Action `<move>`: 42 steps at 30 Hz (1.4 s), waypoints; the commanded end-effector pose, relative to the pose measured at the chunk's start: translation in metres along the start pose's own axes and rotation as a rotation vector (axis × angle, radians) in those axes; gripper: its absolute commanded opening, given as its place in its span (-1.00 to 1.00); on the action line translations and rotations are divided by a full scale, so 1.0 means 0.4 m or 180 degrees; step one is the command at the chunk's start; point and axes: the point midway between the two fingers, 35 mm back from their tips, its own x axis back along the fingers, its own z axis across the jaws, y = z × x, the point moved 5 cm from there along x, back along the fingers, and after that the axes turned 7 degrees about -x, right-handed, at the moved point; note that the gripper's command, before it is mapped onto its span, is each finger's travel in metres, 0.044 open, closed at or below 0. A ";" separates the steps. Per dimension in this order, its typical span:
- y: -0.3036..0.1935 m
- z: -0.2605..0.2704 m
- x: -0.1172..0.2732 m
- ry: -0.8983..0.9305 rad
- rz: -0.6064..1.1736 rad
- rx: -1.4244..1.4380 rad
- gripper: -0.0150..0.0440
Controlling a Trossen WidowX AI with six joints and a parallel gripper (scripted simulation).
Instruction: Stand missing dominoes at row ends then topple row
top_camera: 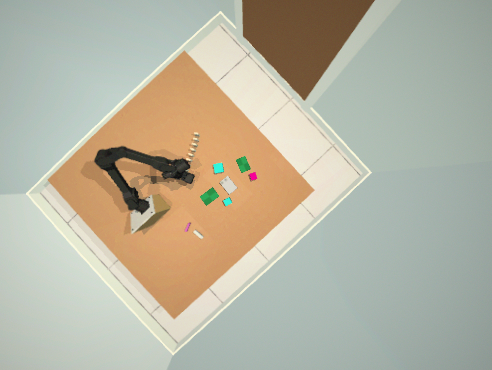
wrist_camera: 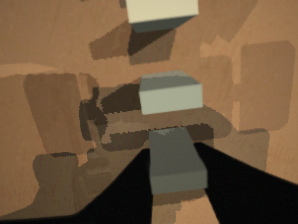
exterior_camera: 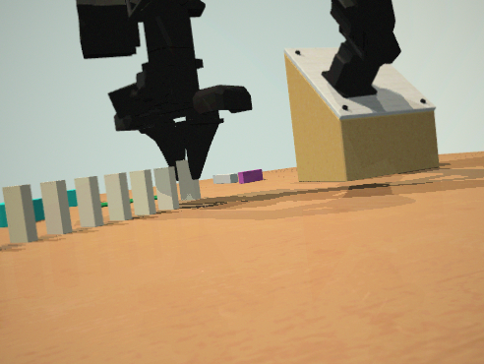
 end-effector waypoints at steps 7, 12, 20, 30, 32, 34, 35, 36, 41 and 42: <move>0.000 0.000 -0.005 0.0010 -0.0019 -0.0016 -0.13; 0.000 0.000 -0.005 0.0010 -0.0019 -0.0016 0.32; 0.000 0.000 -0.005 0.0010 -0.0019 -0.0016 1.00; 0.012 -0.018 0.204 -0.0061 -0.0061 0.0026 1.00; 0.006 -0.012 0.270 -0.0043 -0.0030 0.0011 1.00; 0.000 -0.004 0.317 -0.0020 -0.0007 -0.0001 1.00; -0.001 -0.003 0.324 -0.0016 -0.0004 -0.0002 1.00; -0.001 -0.003 0.324 -0.0016 -0.0004 -0.0002 1.00; -0.002 -0.003 0.322 -0.0016 -0.0004 -0.0050 0.91; -0.005 -0.004 0.317 -0.0016 -0.0005 -0.0193 0.82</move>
